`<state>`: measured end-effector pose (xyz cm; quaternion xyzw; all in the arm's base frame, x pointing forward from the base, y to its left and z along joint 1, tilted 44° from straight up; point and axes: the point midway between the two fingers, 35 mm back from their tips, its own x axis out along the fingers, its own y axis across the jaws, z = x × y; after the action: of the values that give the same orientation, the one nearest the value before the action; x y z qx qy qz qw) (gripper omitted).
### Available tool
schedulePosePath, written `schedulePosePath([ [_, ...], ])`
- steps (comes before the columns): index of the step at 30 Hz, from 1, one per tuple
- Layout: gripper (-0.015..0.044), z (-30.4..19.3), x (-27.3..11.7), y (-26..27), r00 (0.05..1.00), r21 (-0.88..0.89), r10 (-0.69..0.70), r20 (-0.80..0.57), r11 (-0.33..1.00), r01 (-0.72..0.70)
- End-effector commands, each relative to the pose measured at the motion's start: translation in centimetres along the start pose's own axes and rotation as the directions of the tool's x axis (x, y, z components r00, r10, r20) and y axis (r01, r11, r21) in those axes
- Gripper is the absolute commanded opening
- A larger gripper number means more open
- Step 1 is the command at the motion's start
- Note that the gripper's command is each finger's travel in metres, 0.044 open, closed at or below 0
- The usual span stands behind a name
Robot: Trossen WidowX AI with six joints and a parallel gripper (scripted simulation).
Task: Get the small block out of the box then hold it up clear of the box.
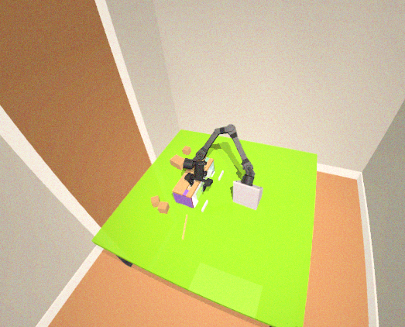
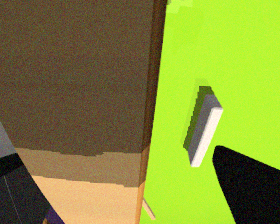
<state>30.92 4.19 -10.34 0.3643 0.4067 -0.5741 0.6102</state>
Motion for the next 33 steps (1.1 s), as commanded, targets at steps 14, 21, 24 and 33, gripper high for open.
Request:
schedulePosePath([
  [14, 0.0400, -1.8, 0.6, 0.0, 1.000, 0.001, 0.001, -0.007, 1.000, -0.001],
  [21, 0.0400, -2.5, 0.8, 0.0, 1.000, 0.001, 0.001, -0.007, 1.000, -0.001],
  [24, 0.0400, -2.8, 0.9, 0.0, 1.000, 0.001, 0.001, -0.007, 1.000, -0.001],
  [33, 0.0400, -3.7, -0.3, 0.1, 1.000, 0.000, 0.001, -0.007, 1.000, -0.001],
])
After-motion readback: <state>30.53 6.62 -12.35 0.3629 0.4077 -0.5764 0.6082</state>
